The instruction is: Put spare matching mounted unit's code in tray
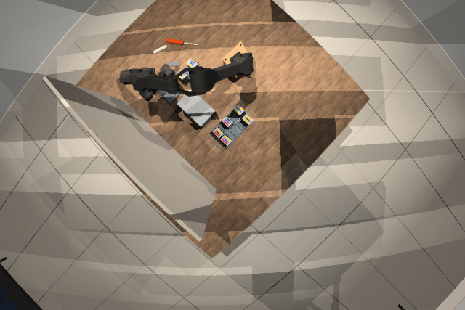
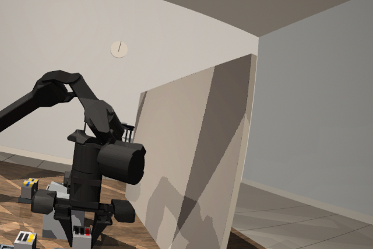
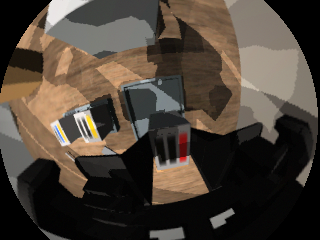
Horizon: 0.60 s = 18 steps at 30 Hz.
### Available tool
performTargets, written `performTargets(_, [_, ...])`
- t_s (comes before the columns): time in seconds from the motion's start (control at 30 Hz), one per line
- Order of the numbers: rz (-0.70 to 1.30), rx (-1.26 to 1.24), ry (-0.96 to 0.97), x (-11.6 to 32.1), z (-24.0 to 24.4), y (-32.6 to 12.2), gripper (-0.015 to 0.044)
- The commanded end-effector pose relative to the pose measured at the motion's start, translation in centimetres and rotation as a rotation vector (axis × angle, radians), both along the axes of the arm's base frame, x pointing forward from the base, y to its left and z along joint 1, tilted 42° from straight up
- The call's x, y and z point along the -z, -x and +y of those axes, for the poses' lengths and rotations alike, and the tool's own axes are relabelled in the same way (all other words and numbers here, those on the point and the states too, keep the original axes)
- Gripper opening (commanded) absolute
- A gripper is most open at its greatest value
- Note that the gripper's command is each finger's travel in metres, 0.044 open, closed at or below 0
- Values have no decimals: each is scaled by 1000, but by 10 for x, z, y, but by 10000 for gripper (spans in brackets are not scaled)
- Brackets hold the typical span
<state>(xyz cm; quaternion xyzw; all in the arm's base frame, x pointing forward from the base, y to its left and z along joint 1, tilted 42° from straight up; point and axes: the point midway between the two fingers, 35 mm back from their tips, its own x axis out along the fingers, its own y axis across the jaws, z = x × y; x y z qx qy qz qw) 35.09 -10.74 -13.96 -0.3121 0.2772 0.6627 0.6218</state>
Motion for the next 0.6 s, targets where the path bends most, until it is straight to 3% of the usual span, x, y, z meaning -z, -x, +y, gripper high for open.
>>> performTargets(0.0, [7, 3, -8, 3, 5, 2, 0])
performTargets(0.57, [7, 2, -9, 14, 16, 5, 0])
